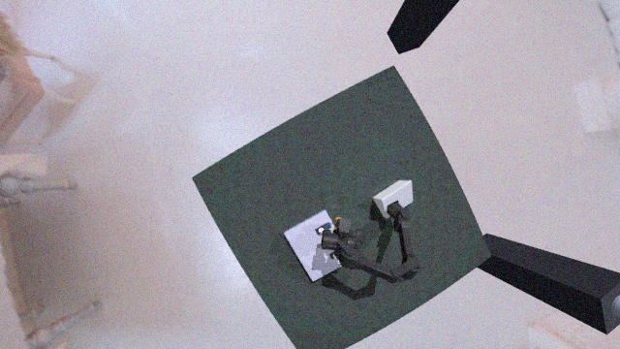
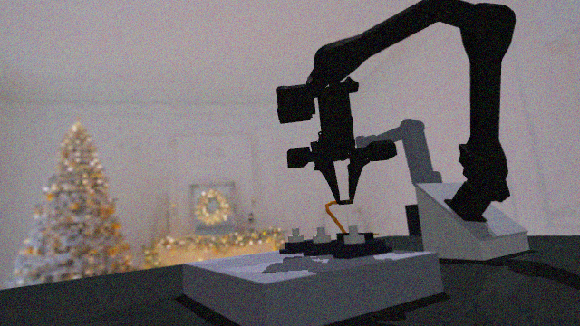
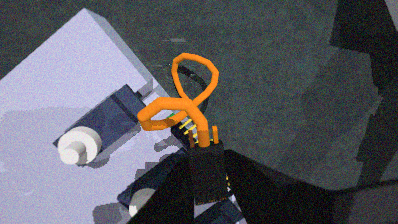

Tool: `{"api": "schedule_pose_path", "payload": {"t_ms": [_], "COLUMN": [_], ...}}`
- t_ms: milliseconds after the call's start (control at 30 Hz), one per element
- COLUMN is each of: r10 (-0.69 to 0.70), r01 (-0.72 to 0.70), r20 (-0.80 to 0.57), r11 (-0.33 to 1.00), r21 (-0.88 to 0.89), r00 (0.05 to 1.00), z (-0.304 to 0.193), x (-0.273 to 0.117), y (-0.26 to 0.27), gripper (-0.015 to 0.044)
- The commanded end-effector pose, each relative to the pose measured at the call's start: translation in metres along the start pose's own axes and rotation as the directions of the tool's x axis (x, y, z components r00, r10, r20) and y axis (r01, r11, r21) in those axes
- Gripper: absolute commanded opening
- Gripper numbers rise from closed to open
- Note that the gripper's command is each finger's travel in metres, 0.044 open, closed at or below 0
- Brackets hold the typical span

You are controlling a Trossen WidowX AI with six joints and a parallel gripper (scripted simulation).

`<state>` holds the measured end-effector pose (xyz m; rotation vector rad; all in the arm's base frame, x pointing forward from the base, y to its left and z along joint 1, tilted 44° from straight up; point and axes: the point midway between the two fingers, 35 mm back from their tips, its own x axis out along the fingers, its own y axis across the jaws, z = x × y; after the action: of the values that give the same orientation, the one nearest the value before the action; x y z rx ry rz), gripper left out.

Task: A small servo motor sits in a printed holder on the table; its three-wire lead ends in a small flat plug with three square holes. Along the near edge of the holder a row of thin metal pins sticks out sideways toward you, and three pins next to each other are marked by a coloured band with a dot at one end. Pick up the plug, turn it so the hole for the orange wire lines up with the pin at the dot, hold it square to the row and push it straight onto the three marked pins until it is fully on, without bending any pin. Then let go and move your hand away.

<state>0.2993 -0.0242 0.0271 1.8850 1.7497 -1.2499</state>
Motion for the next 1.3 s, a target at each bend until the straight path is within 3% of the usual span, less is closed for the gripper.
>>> {"api": "schedule_pose_path", "payload": {"t_ms": [0, 400, 800, 900, 1267], "r10": [0.003, 0.0, -0.002, -0.002, -0.003], "r01": [-0.002, 0.002, 0.006, 0.007, 0.008], "r20": [-0.005, -0.005, -0.006, -0.006, -0.008], "r11": [0.992, 0.861, 0.591, 0.516, 0.492], "r21": [0.126, 0.508, 0.807, 0.857, 0.871], "r00": [1.0, 1.0, 1.0, 1.0, 1.0], "z": [-0.004, -0.01, -0.014, -0.014, -0.015], "x": [0.0, 0.005, 0.013, 0.015, 0.054], "y": [-0.01, -0.044, -0.078, -0.085, -0.088], "gripper": [0.0, 0.0, 0.0, 0.0, 0.0]}}
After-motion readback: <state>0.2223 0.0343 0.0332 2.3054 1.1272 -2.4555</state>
